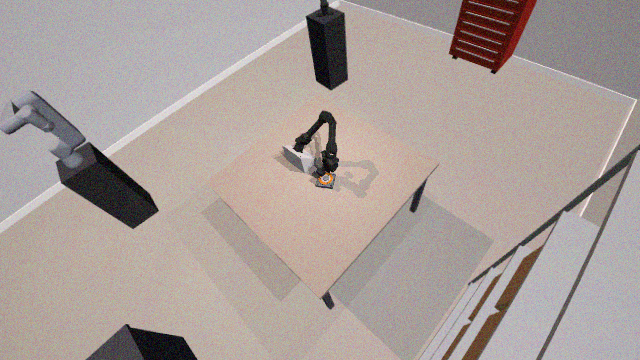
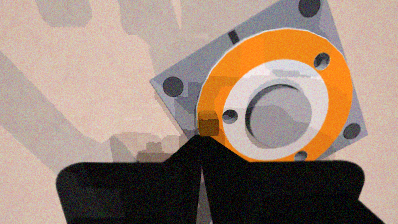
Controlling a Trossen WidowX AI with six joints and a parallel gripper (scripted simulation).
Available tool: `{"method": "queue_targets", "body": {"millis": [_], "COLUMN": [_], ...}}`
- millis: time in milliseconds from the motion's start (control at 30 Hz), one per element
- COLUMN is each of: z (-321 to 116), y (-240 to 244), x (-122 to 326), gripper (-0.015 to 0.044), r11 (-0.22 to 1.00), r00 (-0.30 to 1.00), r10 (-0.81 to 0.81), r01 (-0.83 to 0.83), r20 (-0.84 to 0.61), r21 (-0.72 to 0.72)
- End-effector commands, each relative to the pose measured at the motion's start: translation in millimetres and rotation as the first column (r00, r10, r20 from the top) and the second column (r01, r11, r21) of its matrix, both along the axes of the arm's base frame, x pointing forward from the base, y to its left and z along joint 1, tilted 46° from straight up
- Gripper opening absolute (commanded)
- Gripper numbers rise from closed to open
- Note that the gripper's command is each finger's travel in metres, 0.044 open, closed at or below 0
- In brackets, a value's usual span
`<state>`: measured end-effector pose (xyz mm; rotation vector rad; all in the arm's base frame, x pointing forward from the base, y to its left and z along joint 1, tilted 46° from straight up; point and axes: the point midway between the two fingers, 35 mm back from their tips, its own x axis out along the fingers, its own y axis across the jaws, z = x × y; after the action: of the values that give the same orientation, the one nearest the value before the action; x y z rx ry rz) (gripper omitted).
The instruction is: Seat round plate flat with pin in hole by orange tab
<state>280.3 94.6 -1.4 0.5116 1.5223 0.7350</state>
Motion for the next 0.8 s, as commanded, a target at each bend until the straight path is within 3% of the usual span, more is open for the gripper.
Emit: {"method": "queue_targets", "body": {"millis": [0,767], "z": [1,1], "y": [1,2], "x": [7,33], "gripper": [0.0,0.0], "r11": [1.0,1.0], "r00": [1.0,1.0], "r10": [-0.003,-0.003], "r01": [0.003,0.003], "r20": [0.0,0.002], "r21": [0.003,0.003]}}
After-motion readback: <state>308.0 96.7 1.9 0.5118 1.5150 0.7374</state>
